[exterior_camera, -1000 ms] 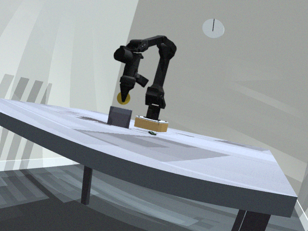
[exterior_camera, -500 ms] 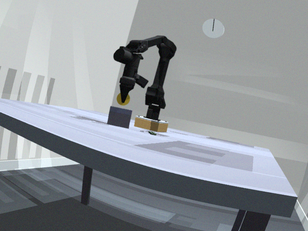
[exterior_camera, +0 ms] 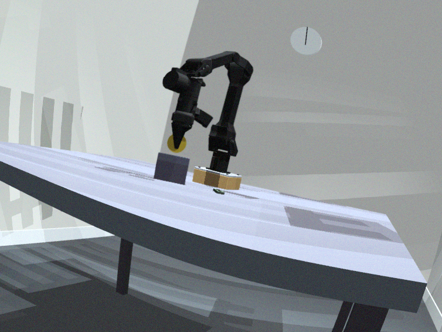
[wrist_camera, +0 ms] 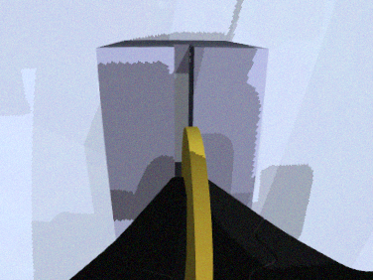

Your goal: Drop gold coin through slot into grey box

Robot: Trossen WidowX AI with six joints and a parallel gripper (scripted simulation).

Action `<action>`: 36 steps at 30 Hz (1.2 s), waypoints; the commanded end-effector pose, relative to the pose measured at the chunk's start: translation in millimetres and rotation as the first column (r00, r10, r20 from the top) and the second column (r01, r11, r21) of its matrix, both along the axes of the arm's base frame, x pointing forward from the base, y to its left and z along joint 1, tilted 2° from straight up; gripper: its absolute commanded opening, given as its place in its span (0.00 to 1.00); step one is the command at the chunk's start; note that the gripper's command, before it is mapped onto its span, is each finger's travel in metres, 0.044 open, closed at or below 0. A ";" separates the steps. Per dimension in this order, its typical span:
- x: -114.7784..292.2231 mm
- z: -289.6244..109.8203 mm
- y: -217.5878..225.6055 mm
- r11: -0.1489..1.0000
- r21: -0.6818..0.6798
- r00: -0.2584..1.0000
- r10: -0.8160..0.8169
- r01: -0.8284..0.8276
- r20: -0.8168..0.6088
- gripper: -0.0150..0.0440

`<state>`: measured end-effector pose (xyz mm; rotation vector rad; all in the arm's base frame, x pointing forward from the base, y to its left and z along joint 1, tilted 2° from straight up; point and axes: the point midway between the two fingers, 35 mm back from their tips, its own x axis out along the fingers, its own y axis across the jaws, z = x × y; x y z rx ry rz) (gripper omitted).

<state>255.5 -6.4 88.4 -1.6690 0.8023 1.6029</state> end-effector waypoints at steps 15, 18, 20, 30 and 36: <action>-1.4 -6.2 0.3 1.000 0.000 1.000 -0.003 0.003 -0.008 0.25; -1.5 -6.8 0.3 1.000 0.001 1.000 -0.004 0.004 -0.008 0.25; -1.5 -7.3 0.3 1.000 0.001 1.000 -0.004 0.004 -0.008 0.25; 0.2 -5.5 0.1 1.000 0.000 1.000 -0.001 0.001 0.000 0.48; 0.2 -5.5 0.1 1.000 0.000 1.000 -0.001 0.001 0.000 0.53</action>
